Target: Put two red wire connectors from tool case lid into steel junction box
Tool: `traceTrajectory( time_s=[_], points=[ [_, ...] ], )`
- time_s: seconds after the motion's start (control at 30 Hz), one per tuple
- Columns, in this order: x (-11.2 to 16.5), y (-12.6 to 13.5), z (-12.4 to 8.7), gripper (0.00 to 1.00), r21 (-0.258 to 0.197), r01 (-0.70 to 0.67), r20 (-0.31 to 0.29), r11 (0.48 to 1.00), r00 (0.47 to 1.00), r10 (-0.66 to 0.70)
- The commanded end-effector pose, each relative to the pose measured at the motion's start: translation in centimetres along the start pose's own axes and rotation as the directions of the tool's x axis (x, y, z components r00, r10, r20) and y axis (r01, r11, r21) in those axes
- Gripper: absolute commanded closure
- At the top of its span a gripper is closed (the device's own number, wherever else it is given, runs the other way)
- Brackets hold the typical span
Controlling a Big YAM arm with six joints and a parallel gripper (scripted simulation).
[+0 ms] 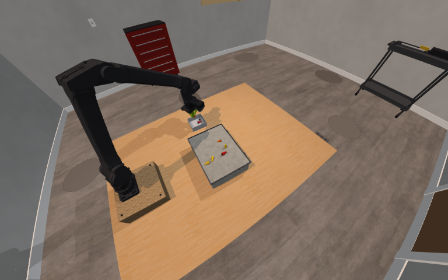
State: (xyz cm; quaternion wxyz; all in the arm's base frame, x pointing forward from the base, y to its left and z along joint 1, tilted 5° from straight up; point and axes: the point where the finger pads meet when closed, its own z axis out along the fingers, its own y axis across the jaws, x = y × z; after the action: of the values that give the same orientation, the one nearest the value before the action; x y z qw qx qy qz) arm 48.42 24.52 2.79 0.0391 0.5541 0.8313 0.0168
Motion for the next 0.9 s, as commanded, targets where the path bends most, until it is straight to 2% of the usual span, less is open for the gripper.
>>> traceTrajectory(
  time_s=[0.0,0.17,0.5,0.87],
  points=[
    [-0.6,0.1,2.1,0.9,0.008,-0.004,0.002,1.0,1.0,0.004],
    [-0.7,0.1,3.4,0.9,0.008,-0.004,0.002,1.0,1.0,0.004],
    [-0.4,0.2,4.5,0.9,0.005,-0.001,0.001,1.0,1.0,0.001],
    [-0.4,0.2,4.7,0.9,0.005,-0.001,0.001,1.0,1.0,0.001]
  ],
)
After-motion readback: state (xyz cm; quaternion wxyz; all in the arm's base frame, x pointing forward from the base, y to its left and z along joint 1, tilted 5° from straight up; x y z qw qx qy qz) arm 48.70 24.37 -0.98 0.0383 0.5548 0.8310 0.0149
